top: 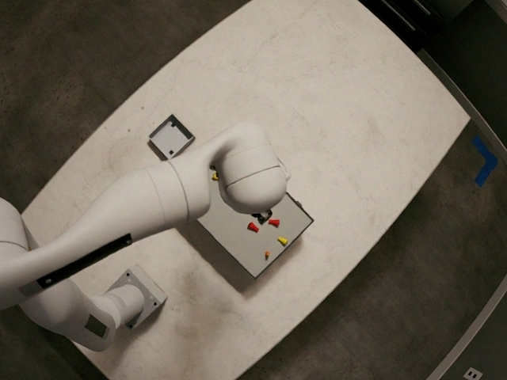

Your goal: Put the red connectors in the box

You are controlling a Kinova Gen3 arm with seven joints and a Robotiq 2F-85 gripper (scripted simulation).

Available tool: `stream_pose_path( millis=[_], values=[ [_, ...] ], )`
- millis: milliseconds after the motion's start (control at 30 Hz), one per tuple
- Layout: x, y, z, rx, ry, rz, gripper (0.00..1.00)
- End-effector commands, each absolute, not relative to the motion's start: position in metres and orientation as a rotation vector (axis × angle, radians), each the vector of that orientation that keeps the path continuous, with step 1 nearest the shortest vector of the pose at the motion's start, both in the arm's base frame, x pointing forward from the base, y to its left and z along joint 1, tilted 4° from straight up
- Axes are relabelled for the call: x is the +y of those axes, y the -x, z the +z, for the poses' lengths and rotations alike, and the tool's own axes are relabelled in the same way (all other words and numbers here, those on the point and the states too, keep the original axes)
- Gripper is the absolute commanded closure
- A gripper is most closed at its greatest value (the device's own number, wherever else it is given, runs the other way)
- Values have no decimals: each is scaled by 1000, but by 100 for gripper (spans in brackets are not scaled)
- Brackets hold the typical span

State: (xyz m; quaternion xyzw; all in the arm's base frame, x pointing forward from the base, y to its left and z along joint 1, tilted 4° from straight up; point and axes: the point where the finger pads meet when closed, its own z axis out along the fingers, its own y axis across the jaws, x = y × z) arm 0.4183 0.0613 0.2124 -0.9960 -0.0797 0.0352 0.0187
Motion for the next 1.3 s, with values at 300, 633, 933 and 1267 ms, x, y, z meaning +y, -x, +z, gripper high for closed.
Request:
stream_pose_path(
  millis=[300,633,933,1267],
  values=[
    [61,-419,213,-247,3092,107,0],
    [61,-418,214,-247,3092,106,0],
    [52,-398,246,-211,3100,102,0],
    [32,-365,288,-145,3105,103,0]
  ],
)
